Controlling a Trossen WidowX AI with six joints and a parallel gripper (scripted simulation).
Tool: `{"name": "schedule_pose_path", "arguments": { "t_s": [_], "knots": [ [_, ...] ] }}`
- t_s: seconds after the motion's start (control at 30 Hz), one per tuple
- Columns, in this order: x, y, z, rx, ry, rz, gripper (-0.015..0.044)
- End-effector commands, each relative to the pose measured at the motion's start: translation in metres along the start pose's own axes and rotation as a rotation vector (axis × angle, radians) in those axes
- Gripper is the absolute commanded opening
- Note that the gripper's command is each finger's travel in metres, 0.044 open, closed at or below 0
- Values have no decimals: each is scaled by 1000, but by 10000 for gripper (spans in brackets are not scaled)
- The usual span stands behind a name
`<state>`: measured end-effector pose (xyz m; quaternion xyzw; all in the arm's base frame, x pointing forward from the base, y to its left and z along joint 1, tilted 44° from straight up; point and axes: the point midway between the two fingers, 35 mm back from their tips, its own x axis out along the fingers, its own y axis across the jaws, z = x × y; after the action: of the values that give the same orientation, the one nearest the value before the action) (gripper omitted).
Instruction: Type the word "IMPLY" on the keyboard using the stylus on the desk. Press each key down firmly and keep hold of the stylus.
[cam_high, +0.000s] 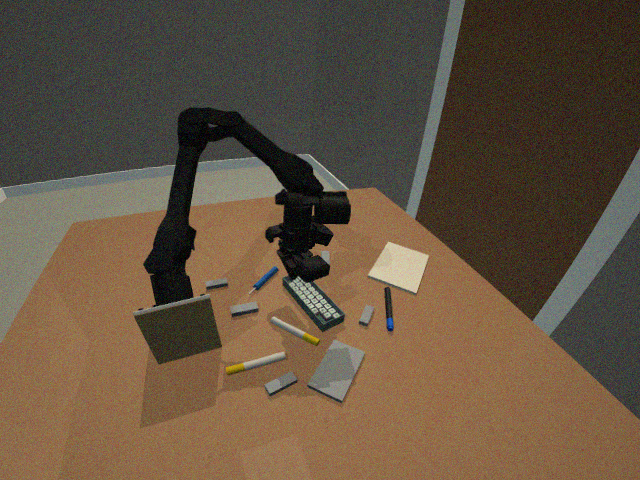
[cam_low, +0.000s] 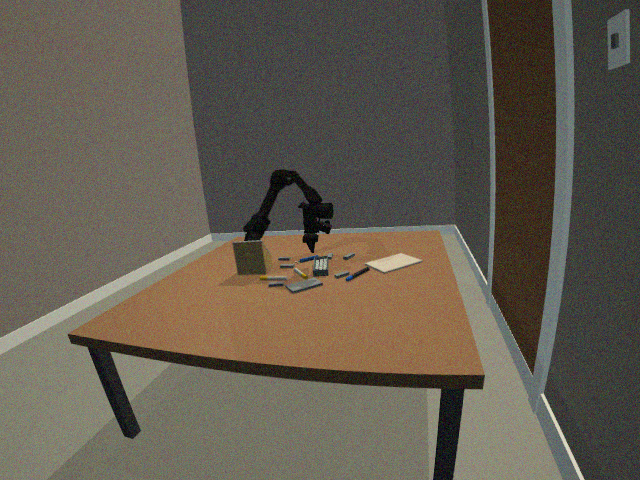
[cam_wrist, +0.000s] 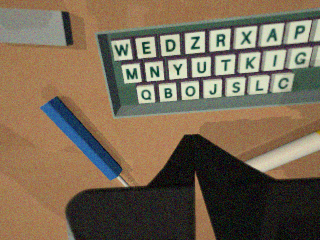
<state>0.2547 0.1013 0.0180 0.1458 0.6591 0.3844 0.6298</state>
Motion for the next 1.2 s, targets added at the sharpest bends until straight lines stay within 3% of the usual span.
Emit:
{"name": "schedule_pose_path", "arguments": {
  "t_s": [0.0, 0.33, 0.47, 0.6, 0.93, 1.07, 1.17],
  "knots": [
    [-37, -1, 2, -9, -24, -11, 0],
    [-32, -1, 4, -7, -30, -9, 0],
    [-32, -1, 4, -7, -30, -9, 105],
    [-32, -1, 4, -7, -30, -9, 0],
    [-32, -1, 4, -7, -30, -9, 0],
    [-30, 1, 4, 53, -19, -11, 105],
    [-26, 11, 2, 308, 27, -29, 150]
  ]
}}
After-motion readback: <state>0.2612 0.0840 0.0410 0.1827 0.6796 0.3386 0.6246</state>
